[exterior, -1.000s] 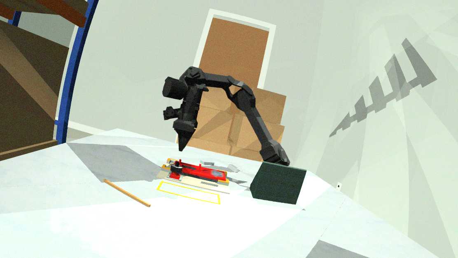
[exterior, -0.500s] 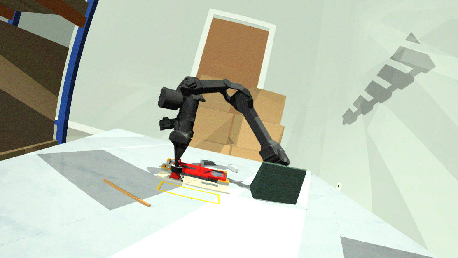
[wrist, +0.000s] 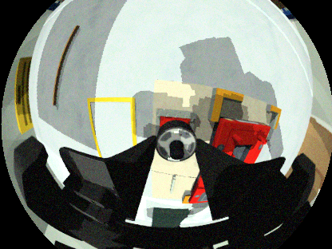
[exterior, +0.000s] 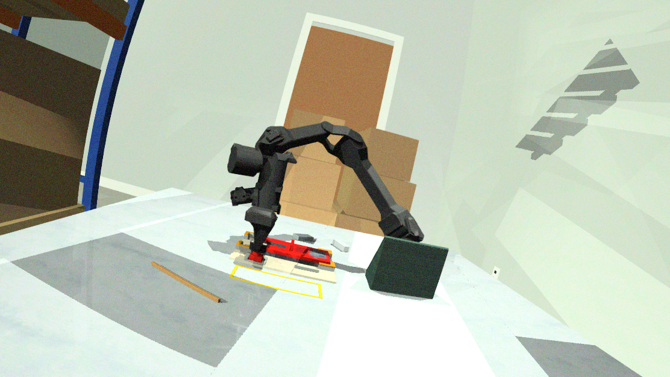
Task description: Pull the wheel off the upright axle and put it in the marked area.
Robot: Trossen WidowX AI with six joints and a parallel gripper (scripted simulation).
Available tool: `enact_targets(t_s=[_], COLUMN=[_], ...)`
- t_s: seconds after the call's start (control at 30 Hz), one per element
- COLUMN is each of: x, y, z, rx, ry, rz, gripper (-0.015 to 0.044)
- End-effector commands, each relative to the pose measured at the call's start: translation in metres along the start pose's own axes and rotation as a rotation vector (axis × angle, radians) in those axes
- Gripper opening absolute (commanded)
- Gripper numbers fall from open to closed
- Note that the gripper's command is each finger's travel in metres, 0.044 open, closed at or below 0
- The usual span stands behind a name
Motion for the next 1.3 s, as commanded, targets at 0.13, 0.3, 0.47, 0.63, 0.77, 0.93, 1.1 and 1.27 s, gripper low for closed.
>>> enact_targets(t_s=[0.13,0.3,0.47,0.63,0.77,0.93,1.1,1.27], x=[-0.001,-0.002,-0.004,-0.006,-0.007,-0.009,-0.010,-0.012], y=[0.000,0.000,0.000,0.000,0.000,0.000,0.000,0.000], z=[0.000,0.000,0.000,0.000,0.001,0.001,0.001,0.001], rx=[0.000,0.000,0.000,-0.001,-0.001,-0.001,-0.002,-0.002], ry=[0.000,0.000,0.000,0.000,0.000,0.000,0.000,0.000], rz=[-0.001,-0.001,-0.002,-0.002,-0.002,-0.003,-0.003,-0.004], gripper=[0.0109,0.0000,0.0000,0.0000,0.0000,0.0000,0.0000,0.0000])
Point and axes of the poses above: the point midway between the two fingers, 35 mm back from their tips, its own x axis out along the fingers, its own z axis across the jaws, y = z × x, the point moved 2 cm from there along -x, back along the fingers, and after that the axes turned 3 degrees about x, right-handed, at the moved point
